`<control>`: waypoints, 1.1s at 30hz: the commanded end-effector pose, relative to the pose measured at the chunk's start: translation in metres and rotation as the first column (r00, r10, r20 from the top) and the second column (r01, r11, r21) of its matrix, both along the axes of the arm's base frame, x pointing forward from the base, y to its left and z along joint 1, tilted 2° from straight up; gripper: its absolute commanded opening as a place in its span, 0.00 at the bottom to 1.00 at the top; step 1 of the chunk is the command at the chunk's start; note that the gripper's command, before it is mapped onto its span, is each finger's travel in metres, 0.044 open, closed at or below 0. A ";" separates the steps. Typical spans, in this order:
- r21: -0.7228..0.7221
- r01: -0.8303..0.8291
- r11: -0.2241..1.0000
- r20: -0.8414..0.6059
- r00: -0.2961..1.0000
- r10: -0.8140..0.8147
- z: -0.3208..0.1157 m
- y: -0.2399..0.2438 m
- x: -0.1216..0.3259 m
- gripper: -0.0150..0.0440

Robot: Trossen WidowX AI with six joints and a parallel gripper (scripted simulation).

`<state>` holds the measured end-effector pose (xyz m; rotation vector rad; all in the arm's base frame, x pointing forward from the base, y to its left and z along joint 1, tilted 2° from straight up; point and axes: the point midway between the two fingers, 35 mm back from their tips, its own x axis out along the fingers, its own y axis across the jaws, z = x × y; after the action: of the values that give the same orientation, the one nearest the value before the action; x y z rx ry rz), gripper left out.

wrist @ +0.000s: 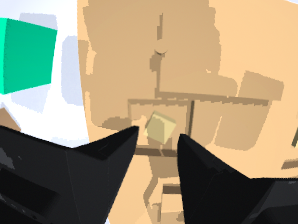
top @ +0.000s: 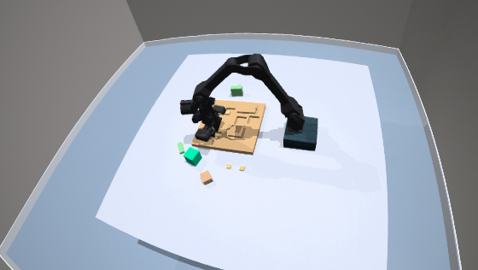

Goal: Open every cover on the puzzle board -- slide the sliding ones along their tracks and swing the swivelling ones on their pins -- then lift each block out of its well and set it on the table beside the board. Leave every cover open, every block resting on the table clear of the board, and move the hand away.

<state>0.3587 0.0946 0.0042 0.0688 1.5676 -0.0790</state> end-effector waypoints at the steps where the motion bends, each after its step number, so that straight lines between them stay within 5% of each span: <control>1: -0.003 0.002 1.000 -0.003 1.000 -0.002 -0.006 -0.001 -0.001 0.50; 25: -0.003 0.002 1.000 -0.003 1.000 -0.002 -0.018 -0.001 -0.001 0.50; 33: -0.001 0.000 1.000 -0.003 1.000 0.000 -0.016 0.000 -0.001 0.41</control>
<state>0.3578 0.0943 -0.0122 0.0682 1.5709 -0.0801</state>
